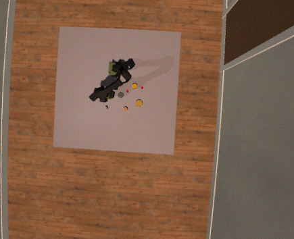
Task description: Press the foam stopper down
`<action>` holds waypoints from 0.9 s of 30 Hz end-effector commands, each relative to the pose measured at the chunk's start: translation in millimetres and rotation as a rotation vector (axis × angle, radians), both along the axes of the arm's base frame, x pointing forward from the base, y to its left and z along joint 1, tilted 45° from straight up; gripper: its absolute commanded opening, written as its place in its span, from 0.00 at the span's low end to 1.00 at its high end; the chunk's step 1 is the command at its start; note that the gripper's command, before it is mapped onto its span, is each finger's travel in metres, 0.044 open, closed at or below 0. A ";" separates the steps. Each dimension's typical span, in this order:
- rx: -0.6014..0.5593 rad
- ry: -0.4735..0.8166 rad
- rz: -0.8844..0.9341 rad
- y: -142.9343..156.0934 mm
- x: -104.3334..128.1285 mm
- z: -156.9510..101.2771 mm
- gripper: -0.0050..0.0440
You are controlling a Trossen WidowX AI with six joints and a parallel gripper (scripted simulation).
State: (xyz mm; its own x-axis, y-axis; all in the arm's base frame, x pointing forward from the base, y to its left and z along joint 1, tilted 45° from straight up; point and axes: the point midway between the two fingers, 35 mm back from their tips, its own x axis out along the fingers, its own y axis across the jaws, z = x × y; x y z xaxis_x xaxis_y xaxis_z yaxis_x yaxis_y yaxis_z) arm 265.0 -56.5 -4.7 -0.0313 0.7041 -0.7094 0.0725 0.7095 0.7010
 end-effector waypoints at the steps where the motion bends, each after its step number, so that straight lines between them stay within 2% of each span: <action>1: 0.005 0.020 0.020 7.9 -4.7 -4.0 0.10; 27: 0.005 0.020 0.020 9.8 -5.0 -5.8 0.10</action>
